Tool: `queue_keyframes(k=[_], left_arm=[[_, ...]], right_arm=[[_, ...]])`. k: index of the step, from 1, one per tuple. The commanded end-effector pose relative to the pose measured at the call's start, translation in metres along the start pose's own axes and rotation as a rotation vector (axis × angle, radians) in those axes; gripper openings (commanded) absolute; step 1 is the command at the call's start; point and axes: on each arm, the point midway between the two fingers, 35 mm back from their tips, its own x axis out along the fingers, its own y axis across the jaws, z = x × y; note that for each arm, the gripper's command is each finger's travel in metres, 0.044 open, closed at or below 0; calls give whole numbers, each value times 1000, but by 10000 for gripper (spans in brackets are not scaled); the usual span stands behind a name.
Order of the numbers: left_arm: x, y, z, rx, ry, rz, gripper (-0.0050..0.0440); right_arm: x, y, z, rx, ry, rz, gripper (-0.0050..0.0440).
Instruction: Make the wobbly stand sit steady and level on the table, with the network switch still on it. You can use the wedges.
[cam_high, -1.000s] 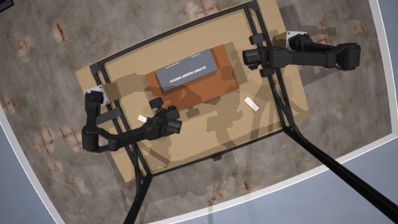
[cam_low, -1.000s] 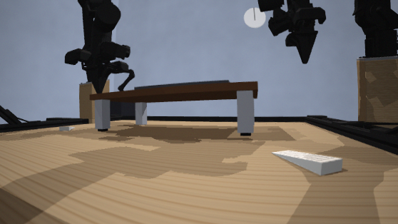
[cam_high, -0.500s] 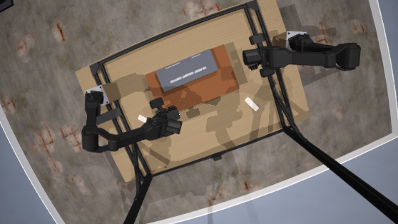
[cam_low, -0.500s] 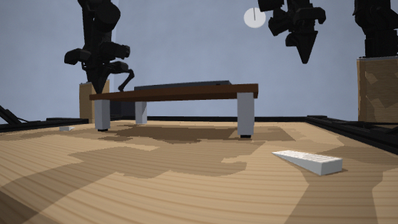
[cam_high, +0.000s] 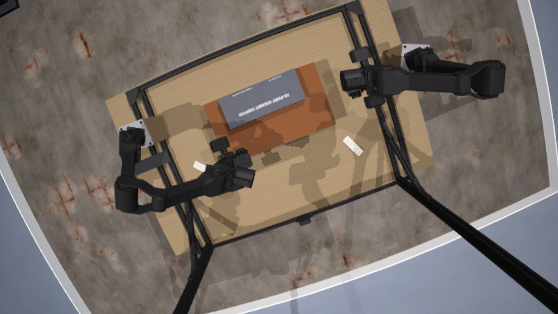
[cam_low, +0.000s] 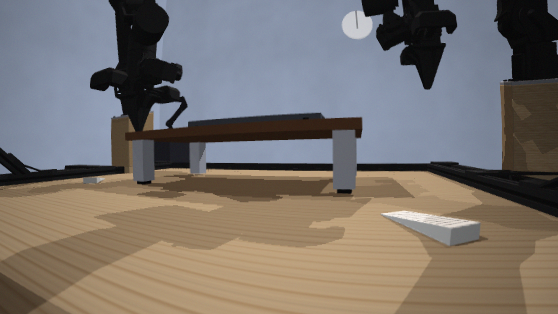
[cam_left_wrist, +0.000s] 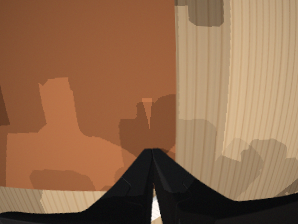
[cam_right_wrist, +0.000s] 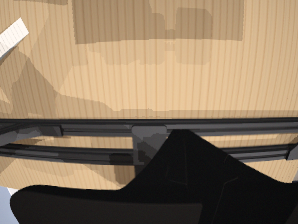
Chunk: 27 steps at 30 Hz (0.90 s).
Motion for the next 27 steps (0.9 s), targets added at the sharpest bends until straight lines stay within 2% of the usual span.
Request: queue_keyframes(k=[1, 13, 14, 27], left_arm=[[10, 5, -4, -3, 20, 18, 0], [10, 5, -4, -3, 20, 18, 0], [-60, 3, -3, 0, 0, 0, 0], [-60, 3, -3, 0, 0, 0, 0]], right_arm=[[0, 0, 0, 0, 0, 0, 0], [0, 0, 0, 0, 0, 0, 0], [0, 0, 0, 0, 0, 0, 0], [0, 0, 0, 0, 0, 0, 0]])
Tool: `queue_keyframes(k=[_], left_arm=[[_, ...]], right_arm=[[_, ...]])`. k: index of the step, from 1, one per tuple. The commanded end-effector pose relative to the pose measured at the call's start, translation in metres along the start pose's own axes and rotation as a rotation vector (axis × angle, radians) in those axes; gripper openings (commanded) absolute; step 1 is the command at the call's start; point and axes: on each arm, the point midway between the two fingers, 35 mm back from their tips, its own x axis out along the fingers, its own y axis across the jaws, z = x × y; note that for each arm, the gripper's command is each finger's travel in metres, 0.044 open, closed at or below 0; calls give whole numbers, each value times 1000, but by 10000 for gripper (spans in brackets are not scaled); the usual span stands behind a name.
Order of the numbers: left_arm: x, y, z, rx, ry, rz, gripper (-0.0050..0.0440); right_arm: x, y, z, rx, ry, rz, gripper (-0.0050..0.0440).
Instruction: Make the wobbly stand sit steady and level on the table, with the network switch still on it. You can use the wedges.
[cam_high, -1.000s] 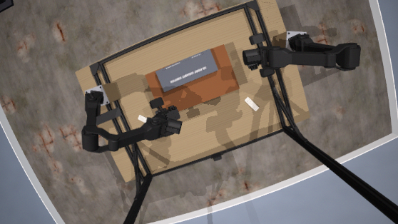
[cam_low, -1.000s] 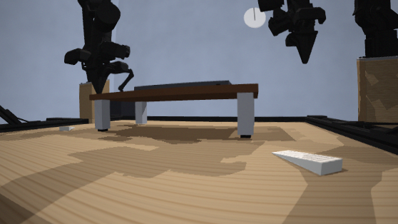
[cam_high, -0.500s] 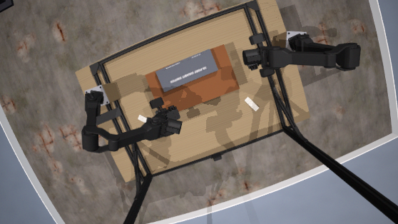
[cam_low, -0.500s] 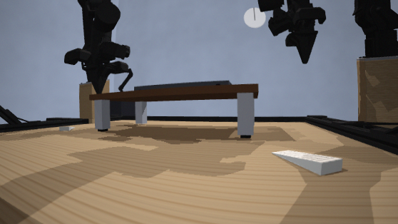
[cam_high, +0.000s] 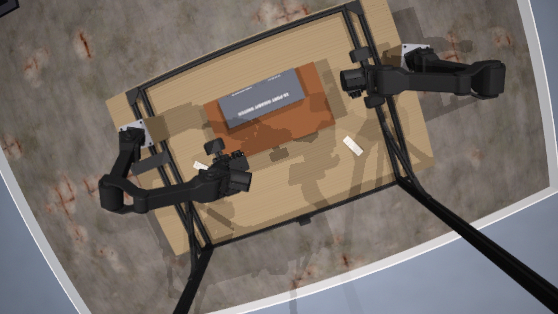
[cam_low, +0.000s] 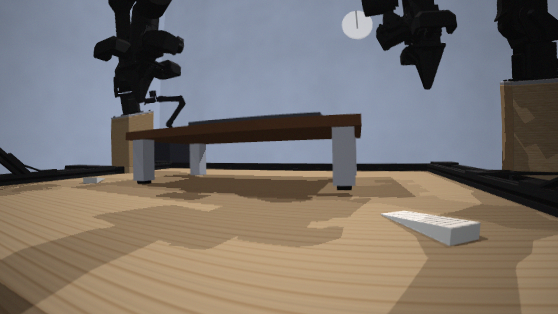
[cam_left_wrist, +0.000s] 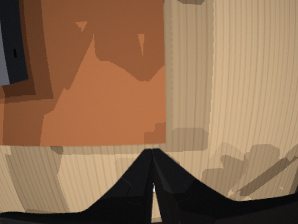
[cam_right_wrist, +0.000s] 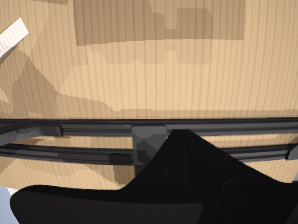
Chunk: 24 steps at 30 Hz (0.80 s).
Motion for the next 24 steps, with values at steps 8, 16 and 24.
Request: queue_keyframes(k=[8, 16, 24], left_arm=[[0, 0, 0, 0, 0, 0, 0], [0, 0, 0, 0, 0, 0, 0], [-1, 0, 0, 0, -1, -1, 0]], right_arm=[[-48, 5, 36, -76, -326, -54, 0], [-121, 19, 58, -167, -717, -118, 0], [-100, -4, 87, -122, -490, -105, 0]])
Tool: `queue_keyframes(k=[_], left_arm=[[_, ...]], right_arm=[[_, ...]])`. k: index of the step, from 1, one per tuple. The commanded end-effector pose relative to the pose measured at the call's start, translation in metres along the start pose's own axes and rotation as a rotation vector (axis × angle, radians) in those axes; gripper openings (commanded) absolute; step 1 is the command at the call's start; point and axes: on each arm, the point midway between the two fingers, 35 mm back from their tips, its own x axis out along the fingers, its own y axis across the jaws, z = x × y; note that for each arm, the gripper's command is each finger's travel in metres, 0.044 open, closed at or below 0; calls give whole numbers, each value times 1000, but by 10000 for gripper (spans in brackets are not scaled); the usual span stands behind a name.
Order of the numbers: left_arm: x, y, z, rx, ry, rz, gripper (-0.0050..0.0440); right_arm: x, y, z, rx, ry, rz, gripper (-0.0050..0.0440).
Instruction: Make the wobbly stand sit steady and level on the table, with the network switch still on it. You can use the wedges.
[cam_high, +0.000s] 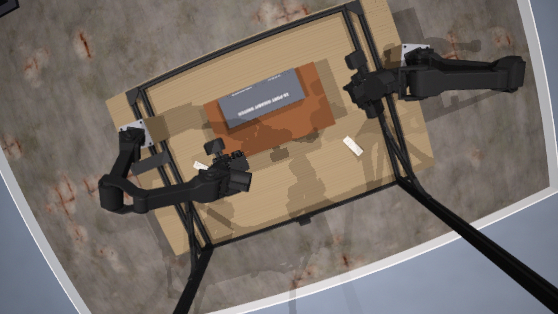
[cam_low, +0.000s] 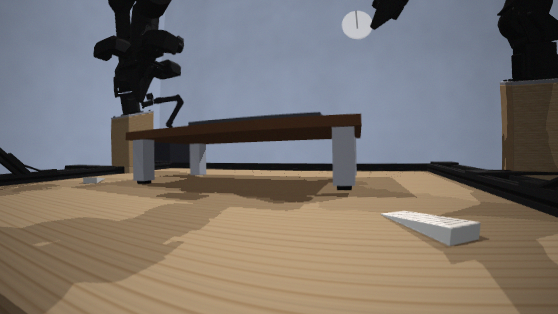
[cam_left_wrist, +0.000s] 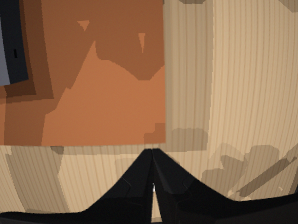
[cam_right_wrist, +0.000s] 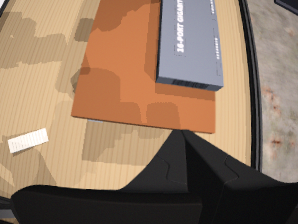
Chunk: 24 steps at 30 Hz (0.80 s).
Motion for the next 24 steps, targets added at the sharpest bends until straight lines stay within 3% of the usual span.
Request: queue_keyframes(k=[1, 7, 14, 24], left_arm=[[0, 0, 0, 0, 0, 0, 0], [0, 0, 0, 0, 0, 0, 0], [0, 0, 0, 0, 0, 0, 0], [0, 0, 0, 0, 0, 0, 0]], right_arm=[[30, -19, 7, 26, 168, 19, 0], [100, -60, -2, 87, 454, 78, 0], [98, -58, -8, 94, 443, 70, 0], [142, -82, -22, 125, 598, 126, 0]])
